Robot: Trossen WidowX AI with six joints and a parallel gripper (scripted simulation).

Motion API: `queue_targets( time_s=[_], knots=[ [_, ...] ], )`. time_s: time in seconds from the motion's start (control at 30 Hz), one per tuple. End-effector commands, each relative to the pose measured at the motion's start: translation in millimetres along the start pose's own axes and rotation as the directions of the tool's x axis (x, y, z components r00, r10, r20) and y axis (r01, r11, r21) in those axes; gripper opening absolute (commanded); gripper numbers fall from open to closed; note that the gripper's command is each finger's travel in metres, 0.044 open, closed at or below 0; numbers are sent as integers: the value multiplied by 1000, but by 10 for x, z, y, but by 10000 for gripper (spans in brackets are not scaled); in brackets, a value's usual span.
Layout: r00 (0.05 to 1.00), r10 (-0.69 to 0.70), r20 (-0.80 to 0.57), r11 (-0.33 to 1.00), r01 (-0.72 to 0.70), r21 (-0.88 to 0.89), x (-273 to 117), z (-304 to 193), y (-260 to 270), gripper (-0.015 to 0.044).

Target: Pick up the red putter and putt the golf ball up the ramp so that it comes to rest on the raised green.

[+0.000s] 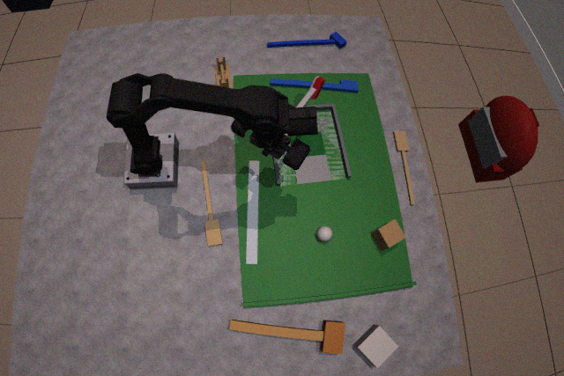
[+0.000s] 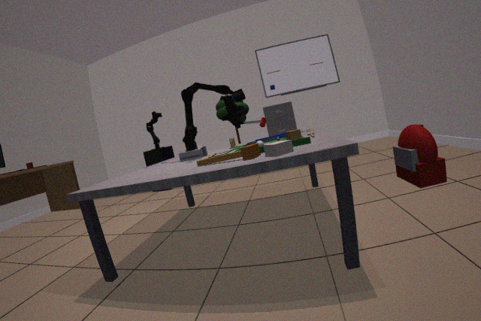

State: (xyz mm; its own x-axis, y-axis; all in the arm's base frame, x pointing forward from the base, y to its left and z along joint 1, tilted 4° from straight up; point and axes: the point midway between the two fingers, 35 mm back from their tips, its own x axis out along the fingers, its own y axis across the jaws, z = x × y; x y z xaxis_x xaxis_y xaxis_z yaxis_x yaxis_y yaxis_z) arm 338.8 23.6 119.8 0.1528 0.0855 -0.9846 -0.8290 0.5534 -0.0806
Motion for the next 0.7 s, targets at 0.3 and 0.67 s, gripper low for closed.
queue_targets(
  time_s=[0.3, 0.67],
  knots=[
    [998, -34, -57, 967, 47, 249, -169, -644, -542, 0],
    [993, -42, -110, 895, 86, 438, -325, -1286, -858, 0]
  ],
)
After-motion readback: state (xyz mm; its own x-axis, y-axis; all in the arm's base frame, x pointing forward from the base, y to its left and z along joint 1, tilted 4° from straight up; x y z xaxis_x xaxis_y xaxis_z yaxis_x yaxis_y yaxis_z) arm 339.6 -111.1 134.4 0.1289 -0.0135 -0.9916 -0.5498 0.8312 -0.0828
